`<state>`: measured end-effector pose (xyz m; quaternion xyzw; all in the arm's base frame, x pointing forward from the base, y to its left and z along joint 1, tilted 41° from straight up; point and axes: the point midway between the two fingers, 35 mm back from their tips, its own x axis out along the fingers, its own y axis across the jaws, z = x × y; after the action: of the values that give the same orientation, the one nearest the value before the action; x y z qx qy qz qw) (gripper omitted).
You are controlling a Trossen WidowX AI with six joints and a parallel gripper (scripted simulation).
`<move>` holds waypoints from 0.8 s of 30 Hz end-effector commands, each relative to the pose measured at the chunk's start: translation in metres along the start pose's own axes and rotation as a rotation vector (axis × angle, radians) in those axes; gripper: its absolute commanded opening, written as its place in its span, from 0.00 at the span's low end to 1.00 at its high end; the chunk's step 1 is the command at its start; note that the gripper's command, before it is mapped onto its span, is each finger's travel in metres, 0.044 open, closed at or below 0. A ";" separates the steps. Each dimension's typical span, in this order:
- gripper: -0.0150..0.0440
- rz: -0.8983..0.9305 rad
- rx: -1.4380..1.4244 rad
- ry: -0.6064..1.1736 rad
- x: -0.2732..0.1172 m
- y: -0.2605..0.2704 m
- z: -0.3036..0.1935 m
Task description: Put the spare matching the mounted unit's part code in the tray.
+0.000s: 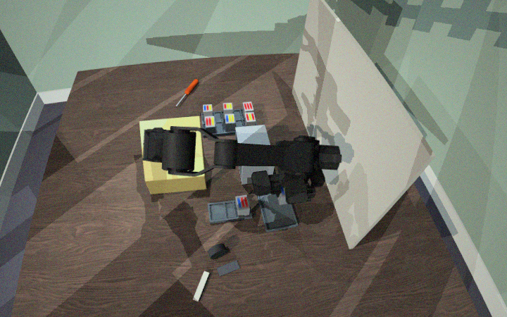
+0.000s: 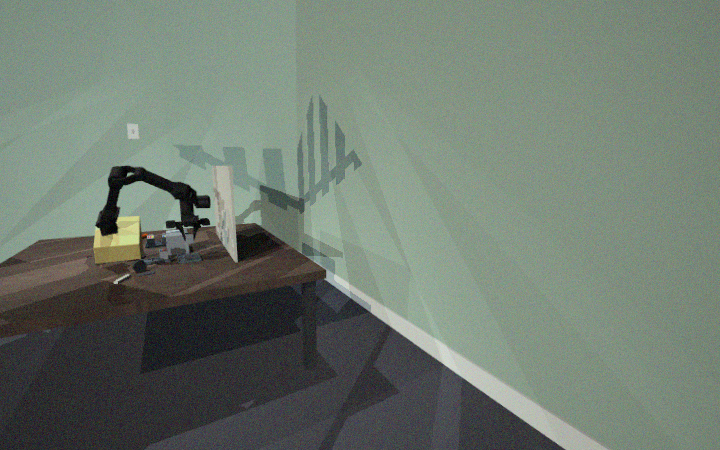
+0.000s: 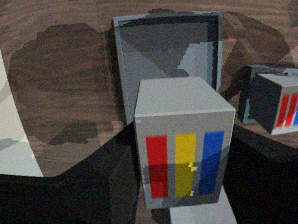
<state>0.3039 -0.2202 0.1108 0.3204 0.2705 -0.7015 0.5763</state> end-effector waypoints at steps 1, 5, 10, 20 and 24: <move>0.25 0.003 -0.005 0.003 0.005 0.000 -0.001; 0.25 0.003 -0.005 0.003 0.009 0.000 -0.001; 0.25 0.003 -0.005 0.002 0.015 0.000 -0.001; 0.25 0.003 -0.006 0.001 0.026 -0.001 0.000; 0.25 0.003 -0.006 0.000 0.030 -0.001 0.000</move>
<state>0.2989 -0.2371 0.0912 0.3196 0.2698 -0.7018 0.5766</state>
